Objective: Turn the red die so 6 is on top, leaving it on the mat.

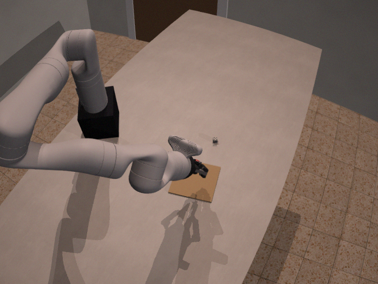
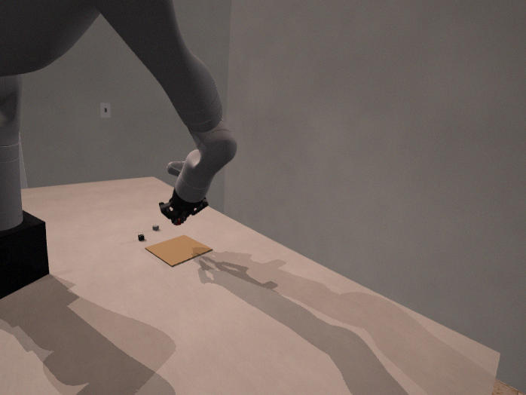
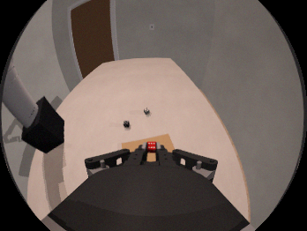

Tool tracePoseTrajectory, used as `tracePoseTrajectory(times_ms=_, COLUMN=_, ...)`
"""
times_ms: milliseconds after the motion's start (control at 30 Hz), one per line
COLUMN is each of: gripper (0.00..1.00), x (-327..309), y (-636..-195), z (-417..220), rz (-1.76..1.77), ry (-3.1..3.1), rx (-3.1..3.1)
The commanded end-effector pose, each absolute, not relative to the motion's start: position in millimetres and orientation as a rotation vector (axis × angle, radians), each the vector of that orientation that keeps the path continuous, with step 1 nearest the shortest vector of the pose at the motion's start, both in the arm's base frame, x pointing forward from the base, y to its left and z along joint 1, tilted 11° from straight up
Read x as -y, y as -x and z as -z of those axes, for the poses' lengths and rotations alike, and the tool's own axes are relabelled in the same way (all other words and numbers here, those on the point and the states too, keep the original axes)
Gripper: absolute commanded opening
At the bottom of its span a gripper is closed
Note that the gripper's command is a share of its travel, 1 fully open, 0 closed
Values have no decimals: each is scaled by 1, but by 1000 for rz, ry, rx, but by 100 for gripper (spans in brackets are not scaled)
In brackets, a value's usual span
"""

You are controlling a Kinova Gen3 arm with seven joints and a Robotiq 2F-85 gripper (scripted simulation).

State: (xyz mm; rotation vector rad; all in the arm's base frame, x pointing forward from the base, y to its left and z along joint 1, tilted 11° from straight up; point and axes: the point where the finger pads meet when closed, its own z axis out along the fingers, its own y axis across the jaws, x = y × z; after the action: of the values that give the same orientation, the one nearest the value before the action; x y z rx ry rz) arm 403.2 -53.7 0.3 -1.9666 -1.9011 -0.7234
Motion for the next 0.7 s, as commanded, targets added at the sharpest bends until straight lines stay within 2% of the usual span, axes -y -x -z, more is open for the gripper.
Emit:
tracePoseTrajectory(times_ms=0, gripper=11, x=57, y=-402, z=2, rz=745, ry=1967, rx=1868)
tracePoseTrajectory(times_ms=667, gripper=11, x=60, y=-402, z=3, rz=765, ry=1955, rx=1859)
